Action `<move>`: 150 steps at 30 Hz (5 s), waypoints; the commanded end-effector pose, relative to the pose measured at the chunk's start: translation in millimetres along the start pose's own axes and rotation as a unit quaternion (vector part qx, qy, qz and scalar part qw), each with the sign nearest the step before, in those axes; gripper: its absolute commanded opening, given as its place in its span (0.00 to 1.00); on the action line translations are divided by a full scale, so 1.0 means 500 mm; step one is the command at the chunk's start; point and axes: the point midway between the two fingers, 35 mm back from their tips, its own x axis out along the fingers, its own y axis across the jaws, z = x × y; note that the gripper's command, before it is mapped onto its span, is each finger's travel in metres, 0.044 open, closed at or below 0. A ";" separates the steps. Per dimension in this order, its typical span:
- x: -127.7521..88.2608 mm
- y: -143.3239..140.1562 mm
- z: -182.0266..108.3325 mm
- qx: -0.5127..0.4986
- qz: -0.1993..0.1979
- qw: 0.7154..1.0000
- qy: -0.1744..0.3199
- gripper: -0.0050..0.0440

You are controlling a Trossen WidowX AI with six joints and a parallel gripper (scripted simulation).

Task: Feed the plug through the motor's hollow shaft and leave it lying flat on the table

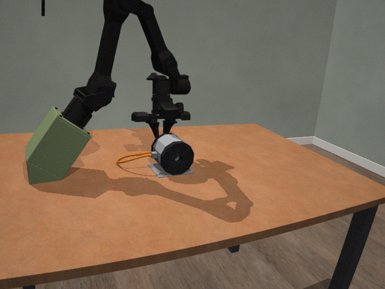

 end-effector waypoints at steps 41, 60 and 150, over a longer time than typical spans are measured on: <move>0.066 -0.017 -0.021 0.003 0.007 1.000 -0.003 0.12; 0.063 -0.012 -0.004 0.001 0.002 1.000 -0.005 0.15; 0.054 -0.001 0.024 0.001 0.002 1.000 -0.005 0.25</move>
